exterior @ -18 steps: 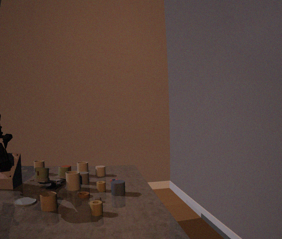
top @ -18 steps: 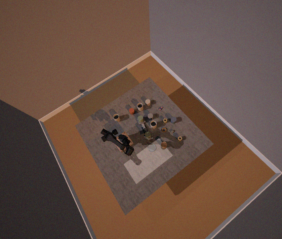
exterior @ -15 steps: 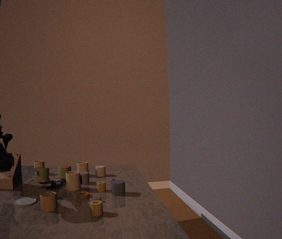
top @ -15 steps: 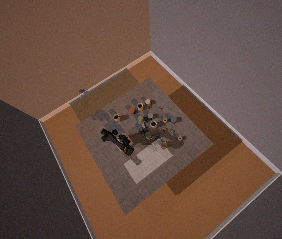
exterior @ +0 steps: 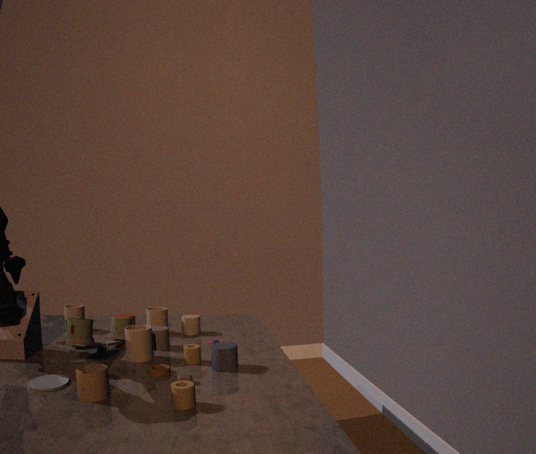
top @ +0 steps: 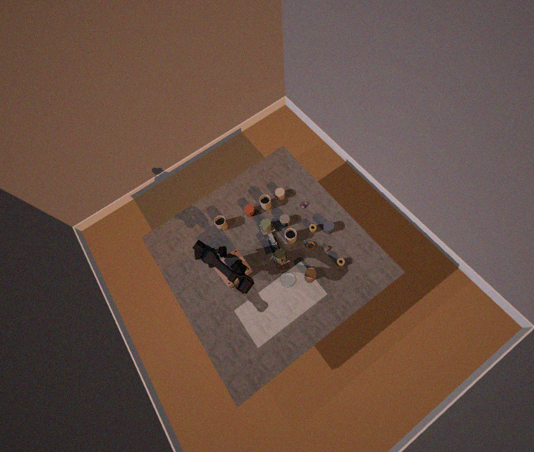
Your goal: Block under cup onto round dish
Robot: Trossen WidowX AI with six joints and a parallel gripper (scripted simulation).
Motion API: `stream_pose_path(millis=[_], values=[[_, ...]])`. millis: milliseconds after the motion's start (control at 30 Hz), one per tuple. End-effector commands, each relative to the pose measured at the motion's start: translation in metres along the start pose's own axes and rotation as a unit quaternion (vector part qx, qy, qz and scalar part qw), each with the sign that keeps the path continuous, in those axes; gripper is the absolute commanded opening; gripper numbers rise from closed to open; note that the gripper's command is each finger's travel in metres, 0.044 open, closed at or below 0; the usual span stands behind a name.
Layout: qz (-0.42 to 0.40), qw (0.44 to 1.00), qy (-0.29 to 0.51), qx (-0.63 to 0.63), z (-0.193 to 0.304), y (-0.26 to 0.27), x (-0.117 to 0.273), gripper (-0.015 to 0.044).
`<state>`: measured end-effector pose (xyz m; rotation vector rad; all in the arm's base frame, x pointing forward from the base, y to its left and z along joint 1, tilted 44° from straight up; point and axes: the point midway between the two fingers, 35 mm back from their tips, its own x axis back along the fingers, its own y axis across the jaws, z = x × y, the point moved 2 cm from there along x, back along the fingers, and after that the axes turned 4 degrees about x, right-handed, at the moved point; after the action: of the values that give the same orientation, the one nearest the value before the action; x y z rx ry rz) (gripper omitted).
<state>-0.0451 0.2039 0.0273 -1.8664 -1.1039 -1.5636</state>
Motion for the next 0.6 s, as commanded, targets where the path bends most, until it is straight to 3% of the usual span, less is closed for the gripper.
stream_pose_path(millis=[0,567], values=[[-0.017,0.997,0.007,-0.072,0.005,0.008,0.0,0.044],[-0.068,0.933,0.046,-0.351,0.021,0.041,0.0,0.044]])
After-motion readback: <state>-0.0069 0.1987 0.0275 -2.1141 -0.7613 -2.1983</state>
